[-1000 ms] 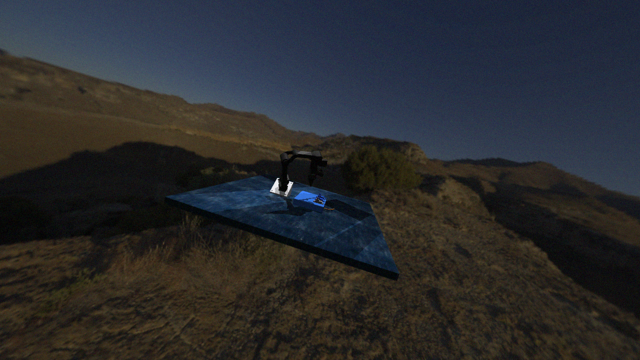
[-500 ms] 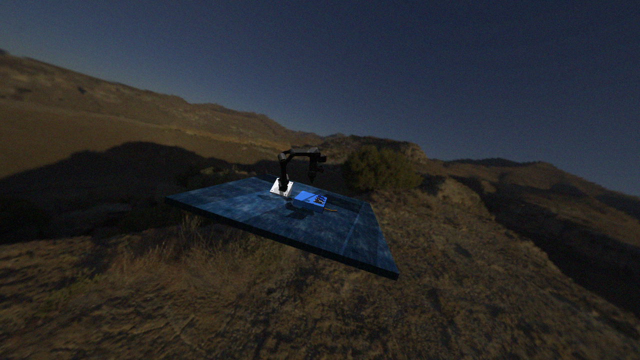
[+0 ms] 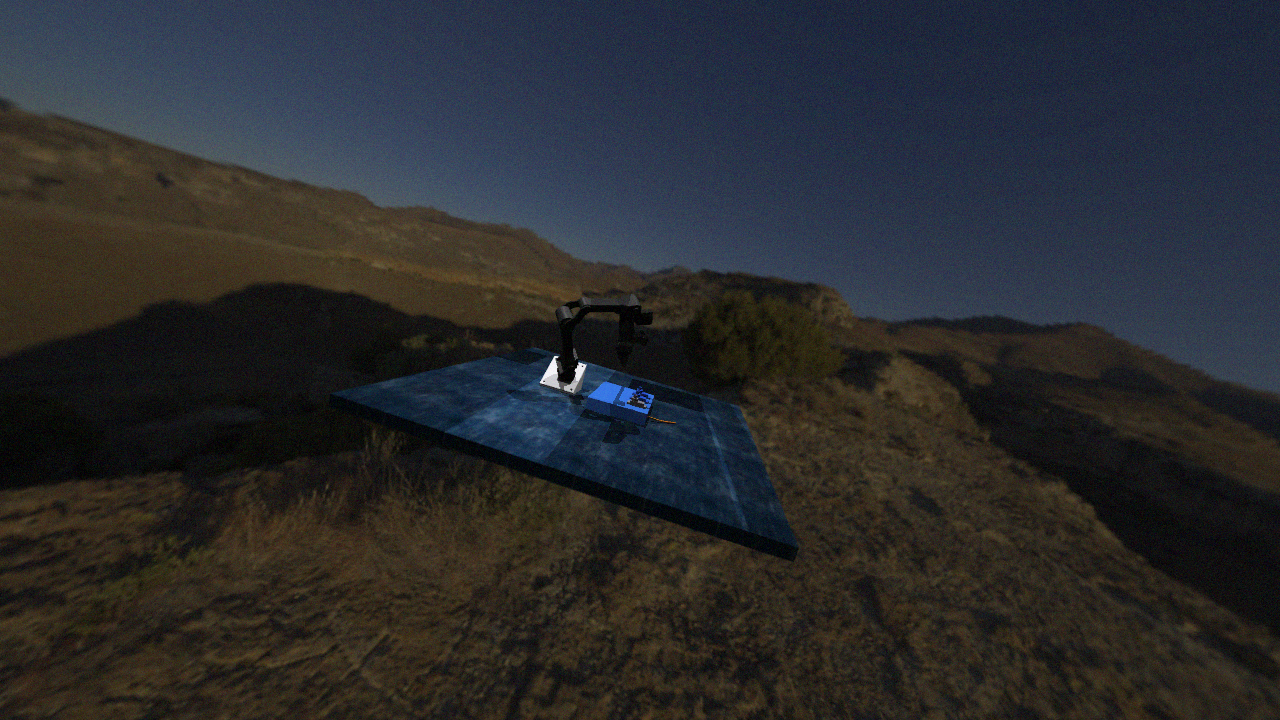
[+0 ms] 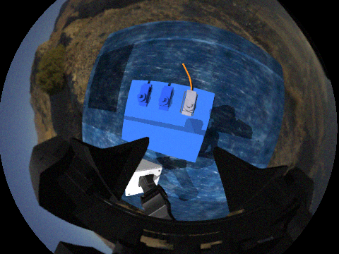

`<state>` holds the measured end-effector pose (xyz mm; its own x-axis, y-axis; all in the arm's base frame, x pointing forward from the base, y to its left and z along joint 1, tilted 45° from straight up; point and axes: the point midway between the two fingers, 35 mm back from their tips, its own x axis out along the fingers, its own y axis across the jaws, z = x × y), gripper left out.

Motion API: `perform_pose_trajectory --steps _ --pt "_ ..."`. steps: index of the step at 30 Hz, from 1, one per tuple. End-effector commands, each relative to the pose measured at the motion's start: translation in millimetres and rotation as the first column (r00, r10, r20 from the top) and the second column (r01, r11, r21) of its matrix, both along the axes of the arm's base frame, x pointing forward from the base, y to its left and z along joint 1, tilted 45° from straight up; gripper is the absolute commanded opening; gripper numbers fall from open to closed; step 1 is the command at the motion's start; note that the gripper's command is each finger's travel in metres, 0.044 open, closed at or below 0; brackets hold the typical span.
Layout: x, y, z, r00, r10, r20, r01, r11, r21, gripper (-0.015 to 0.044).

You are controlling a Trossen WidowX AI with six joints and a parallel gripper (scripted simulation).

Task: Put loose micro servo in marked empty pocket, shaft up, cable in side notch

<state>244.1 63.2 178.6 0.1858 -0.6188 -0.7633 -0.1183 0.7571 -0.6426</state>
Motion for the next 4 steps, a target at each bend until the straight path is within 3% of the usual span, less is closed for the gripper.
perform_pose_trajectory --steps 1,4 --pt "-0.6 0.3 0.0 1.000 0.001 -0.006 -0.001 1.000 0.003 0.0440" --pt "-0.6 0.3 0.0 1.000 0.001 -0.006 -0.001 1.000 0.003 0.0440"
